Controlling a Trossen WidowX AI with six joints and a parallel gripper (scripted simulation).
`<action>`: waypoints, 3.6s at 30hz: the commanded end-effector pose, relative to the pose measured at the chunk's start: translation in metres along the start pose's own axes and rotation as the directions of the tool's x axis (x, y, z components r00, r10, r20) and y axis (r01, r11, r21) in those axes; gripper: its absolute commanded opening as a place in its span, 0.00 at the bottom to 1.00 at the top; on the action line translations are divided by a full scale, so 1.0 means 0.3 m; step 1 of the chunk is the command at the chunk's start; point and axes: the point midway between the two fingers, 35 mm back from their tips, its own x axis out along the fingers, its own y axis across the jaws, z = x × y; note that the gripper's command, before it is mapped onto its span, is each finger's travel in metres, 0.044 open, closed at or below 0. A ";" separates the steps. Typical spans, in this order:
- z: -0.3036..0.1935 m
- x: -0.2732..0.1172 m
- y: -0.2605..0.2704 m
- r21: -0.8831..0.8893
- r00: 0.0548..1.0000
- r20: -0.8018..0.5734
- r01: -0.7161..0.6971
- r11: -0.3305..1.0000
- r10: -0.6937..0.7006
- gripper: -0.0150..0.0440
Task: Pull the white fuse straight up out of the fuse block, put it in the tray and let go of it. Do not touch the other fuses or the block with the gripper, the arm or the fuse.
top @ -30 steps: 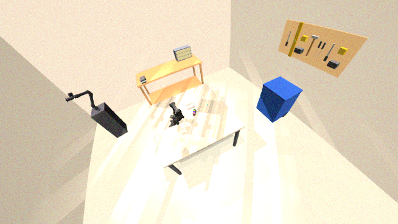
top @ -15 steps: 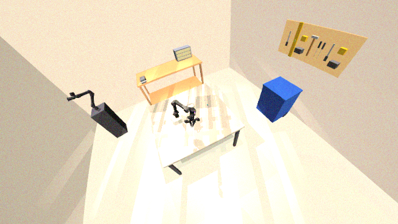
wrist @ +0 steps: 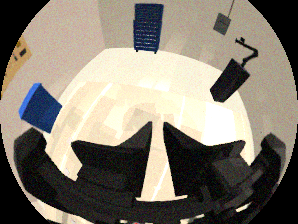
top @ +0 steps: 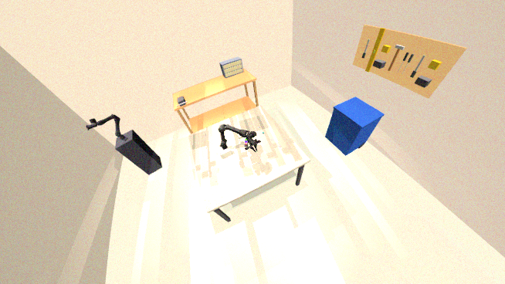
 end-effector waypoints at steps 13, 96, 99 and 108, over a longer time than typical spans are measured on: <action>-0.816 -0.362 0.201 -0.413 0.773 -0.613 -0.489 0.768 0.163 0.36; -1.146 -0.423 0.151 -0.464 0.636 -0.770 -0.615 0.637 0.052 0.27; -1.146 -0.423 0.151 -0.464 0.636 -0.770 -0.615 0.637 0.052 0.25; -1.139 -0.428 0.151 -0.464 0.636 -0.770 -0.615 0.637 0.052 0.25</action>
